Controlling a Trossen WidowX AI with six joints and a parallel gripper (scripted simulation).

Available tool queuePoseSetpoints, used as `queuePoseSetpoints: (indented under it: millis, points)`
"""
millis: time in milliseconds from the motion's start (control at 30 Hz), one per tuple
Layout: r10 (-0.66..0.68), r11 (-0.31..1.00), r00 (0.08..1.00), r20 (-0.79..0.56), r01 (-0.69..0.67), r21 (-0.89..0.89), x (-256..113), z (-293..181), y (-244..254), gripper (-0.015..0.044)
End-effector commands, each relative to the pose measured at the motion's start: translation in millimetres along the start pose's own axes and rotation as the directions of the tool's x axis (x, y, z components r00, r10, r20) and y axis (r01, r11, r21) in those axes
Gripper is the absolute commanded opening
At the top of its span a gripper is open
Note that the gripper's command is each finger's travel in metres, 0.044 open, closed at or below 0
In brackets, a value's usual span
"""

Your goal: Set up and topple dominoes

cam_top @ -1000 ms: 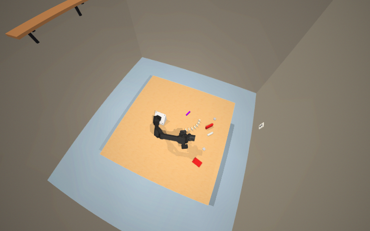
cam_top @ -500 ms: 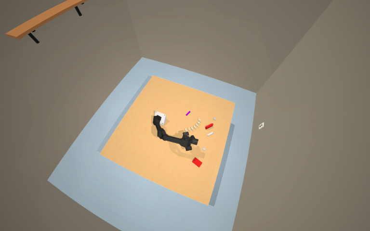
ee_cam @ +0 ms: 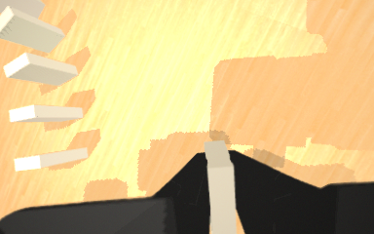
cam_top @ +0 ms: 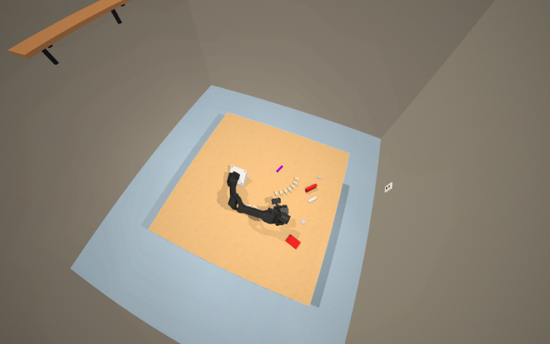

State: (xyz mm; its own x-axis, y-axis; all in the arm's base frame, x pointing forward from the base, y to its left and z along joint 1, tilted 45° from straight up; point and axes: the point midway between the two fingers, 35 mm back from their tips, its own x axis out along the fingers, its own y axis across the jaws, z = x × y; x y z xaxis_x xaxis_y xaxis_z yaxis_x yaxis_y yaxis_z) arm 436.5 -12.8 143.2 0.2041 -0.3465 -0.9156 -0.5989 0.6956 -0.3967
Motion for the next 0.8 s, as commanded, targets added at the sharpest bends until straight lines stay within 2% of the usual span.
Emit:
queuePoseSetpoints:
  millis: [0,367,767]
  points:
    - [0.038,0.999,0.996,0.079,-0.038,0.0,4.1,1.4,0.0,0.0028]
    - [0.107,0.994,0.947,0.301,-0.107,-0.018,13.6,3.5,-4.5,0.0028]
    - [0.126,0.992,0.835,0.536,-0.107,-0.067,13.2,1.7,-11.7,0.0028]
